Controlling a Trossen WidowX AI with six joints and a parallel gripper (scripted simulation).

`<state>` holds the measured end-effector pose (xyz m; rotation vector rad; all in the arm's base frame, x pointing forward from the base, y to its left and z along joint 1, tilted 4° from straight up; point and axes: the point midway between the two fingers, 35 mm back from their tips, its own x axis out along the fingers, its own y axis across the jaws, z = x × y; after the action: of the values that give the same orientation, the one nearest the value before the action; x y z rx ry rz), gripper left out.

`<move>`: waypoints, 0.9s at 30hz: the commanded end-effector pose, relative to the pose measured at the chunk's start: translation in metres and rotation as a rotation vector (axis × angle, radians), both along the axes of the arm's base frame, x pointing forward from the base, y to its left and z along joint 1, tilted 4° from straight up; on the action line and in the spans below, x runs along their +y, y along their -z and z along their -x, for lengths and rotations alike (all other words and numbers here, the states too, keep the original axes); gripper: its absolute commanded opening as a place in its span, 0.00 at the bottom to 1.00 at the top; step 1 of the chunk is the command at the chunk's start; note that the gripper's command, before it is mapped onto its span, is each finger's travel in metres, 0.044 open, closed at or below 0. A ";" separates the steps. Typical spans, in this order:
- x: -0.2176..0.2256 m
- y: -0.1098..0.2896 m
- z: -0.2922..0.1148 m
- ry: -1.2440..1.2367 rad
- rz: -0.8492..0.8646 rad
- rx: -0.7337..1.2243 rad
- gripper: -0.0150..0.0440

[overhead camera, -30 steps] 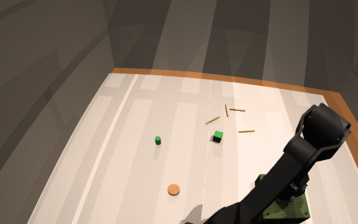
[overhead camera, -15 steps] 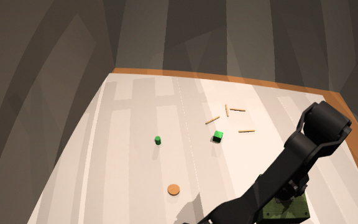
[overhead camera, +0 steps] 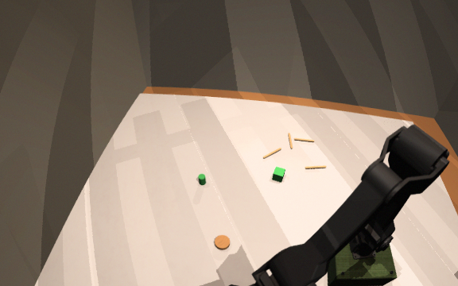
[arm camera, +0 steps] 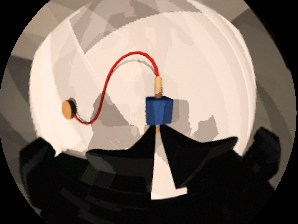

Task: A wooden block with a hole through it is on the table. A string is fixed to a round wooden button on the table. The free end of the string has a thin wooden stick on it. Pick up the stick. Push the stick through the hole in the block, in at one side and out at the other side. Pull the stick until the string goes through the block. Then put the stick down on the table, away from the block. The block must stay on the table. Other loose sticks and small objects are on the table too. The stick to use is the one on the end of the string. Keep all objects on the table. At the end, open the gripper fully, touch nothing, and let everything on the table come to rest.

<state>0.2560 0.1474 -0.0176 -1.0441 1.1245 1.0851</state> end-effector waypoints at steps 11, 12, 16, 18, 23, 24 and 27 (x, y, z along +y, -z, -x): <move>0.002 0.000 0.000 -0.021 0.095 0.014 0.25; 0.002 0.000 0.000 -0.022 0.107 0.016 0.25; 0.003 0.000 0.000 -0.026 0.141 0.021 0.25; 0.004 0.000 0.000 -0.028 0.158 0.024 0.25; 0.003 0.000 0.000 -0.030 0.160 0.026 0.25; 0.002 0.000 0.000 -0.030 0.162 0.026 0.25; 0.000 0.000 0.000 -0.031 0.174 0.027 0.25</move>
<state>0.2559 0.1502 -0.0171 -1.1796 1.2367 1.0460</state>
